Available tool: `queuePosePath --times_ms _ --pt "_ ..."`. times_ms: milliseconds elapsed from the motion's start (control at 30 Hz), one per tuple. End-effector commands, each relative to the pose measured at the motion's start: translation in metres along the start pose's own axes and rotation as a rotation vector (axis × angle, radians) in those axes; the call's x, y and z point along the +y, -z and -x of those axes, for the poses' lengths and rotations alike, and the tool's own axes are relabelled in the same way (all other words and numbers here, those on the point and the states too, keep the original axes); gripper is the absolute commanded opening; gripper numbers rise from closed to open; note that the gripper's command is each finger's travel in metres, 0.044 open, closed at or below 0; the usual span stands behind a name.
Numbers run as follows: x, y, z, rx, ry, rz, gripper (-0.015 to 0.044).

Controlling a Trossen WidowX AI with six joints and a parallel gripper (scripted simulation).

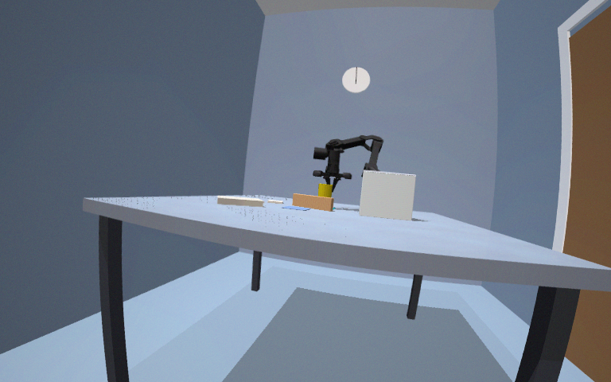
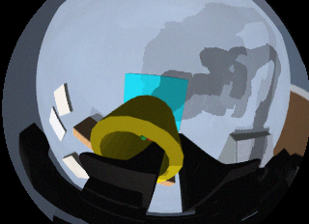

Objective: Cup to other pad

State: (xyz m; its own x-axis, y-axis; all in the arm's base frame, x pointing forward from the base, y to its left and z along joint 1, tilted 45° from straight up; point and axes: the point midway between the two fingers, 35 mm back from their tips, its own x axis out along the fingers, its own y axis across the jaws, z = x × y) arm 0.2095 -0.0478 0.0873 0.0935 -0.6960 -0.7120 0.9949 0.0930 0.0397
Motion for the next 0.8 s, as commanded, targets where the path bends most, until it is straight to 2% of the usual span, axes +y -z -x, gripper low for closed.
queuePosePath --times_ms 0,767 --pt "0.0 -0.001 -0.004 -0.003 -0.001 0.003 0.0" --pt "-0.001 -0.002 -0.029 -0.004 -0.002 0.002 0.0"
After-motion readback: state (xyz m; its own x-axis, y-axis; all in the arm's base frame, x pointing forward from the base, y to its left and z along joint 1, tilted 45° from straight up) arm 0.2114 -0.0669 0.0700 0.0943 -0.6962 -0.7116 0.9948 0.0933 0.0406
